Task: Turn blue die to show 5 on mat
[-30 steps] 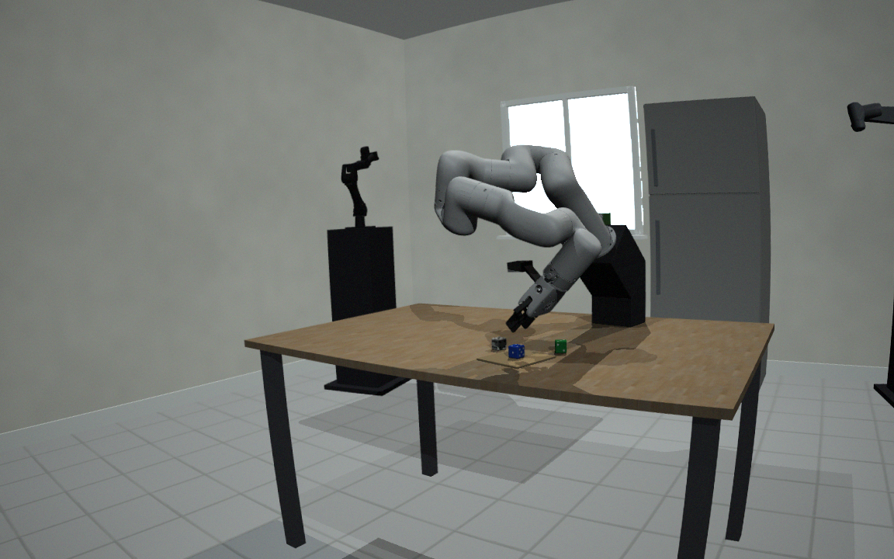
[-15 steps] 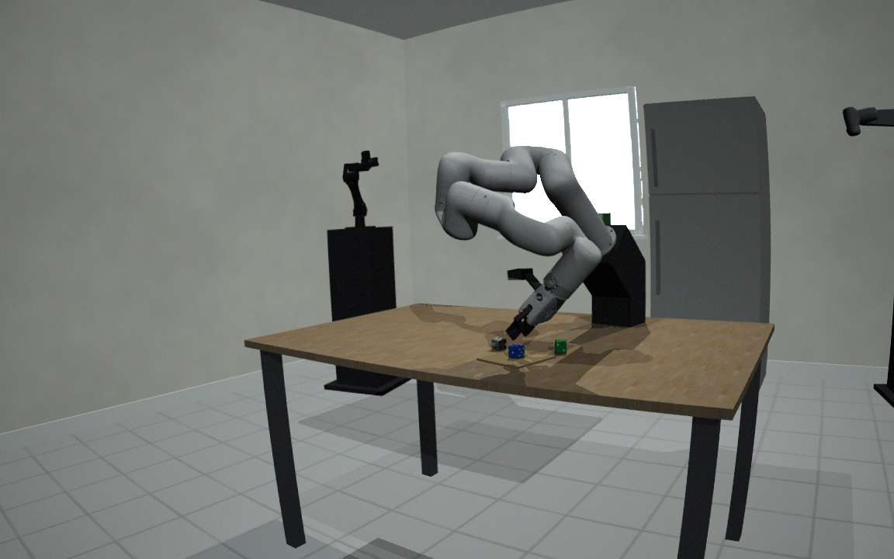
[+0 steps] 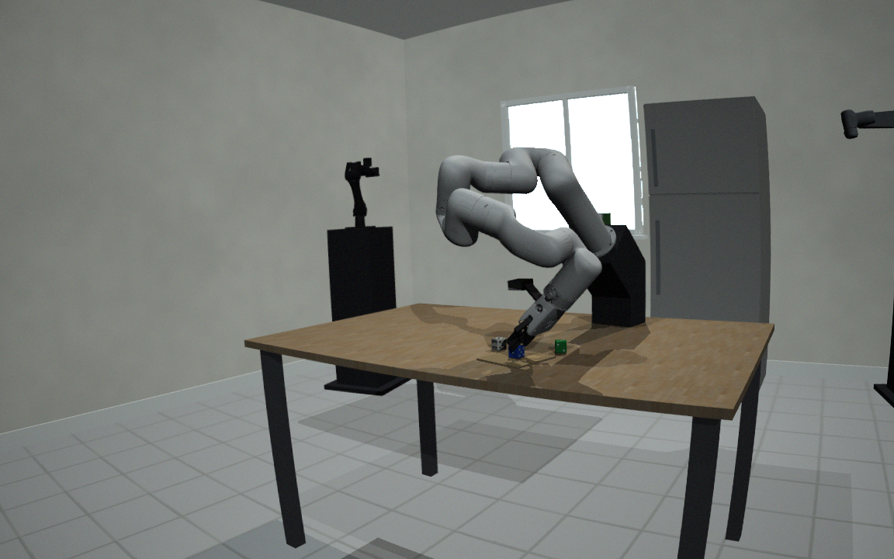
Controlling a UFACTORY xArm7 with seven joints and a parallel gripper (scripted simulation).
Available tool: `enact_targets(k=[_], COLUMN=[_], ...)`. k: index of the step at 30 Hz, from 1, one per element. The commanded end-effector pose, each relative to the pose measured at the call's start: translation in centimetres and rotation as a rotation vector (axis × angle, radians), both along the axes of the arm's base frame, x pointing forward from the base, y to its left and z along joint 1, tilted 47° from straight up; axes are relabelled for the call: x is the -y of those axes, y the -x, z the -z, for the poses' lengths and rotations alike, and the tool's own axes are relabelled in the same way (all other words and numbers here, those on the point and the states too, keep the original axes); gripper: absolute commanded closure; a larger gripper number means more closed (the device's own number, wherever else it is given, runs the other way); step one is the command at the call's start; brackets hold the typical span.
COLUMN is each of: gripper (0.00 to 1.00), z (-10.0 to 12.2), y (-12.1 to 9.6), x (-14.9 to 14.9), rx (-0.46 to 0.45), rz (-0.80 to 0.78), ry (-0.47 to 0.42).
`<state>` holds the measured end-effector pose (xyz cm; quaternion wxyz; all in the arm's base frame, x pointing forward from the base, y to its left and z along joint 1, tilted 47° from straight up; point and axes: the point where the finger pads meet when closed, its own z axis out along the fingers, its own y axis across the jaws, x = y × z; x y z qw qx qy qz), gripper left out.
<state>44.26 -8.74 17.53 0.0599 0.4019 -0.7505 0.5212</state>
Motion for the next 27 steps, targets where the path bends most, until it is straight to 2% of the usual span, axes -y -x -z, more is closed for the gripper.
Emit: enact_targets(k=[1, 27], gripper=[0.53, 0.53], z=[0.34, 1.27], y=[-0.44, -1.42], x=[0.06, 0.34], rx=[0.001, 0.001], rz=[-0.001, -0.001], ry=[0.000, 0.000])
